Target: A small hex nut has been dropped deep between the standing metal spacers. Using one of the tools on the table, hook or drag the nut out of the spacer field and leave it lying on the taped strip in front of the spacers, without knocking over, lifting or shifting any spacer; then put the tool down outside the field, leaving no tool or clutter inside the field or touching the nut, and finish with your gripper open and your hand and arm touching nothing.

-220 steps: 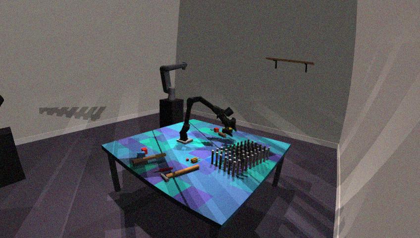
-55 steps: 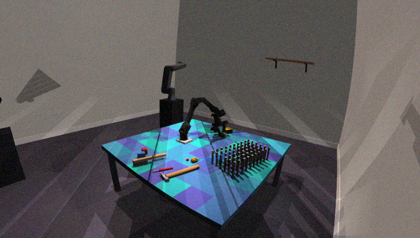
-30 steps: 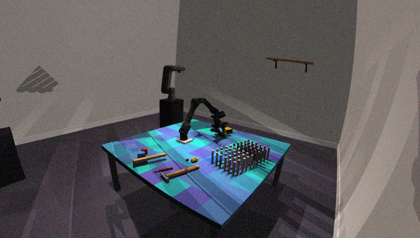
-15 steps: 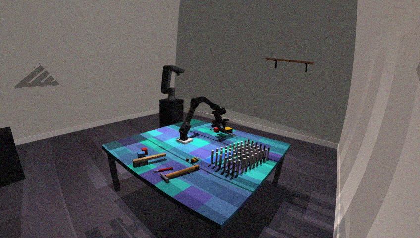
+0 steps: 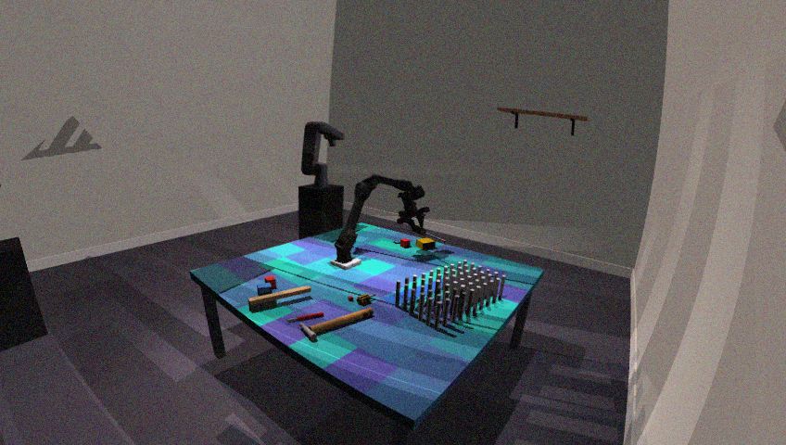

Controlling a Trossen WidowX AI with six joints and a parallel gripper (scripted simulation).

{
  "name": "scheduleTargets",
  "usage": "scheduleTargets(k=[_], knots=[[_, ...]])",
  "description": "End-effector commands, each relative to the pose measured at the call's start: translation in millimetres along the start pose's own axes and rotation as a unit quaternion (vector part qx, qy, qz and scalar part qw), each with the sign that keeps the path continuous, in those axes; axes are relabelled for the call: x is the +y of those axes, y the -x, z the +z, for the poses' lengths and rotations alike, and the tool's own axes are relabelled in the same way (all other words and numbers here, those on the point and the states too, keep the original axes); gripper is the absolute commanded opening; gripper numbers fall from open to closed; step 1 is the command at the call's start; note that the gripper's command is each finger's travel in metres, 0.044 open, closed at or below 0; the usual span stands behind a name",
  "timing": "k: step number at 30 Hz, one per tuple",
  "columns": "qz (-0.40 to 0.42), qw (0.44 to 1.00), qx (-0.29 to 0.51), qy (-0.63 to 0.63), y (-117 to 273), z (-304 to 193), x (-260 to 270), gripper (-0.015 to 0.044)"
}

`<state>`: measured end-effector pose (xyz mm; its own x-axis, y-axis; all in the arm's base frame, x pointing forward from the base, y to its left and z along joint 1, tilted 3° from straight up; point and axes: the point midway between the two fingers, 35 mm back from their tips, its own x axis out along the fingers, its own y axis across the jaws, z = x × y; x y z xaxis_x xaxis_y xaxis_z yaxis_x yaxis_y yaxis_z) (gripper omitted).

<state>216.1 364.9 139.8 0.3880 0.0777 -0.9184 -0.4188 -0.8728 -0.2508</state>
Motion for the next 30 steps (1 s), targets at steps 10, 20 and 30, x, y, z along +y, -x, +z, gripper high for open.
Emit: scheduleTargets(k=[10, 20, 30], knots=[[-0.008, 1.000, -0.001, -0.001, 46.8, -16.7, -4.7, 0.0000], [0.005, 1.000, -0.006, -0.009, 44.5, -60.3, 17.2, 0.0000], [0.014, 1.000, -0.016, -0.003, 43.7, -113.7, 52.9, 0.0000]])
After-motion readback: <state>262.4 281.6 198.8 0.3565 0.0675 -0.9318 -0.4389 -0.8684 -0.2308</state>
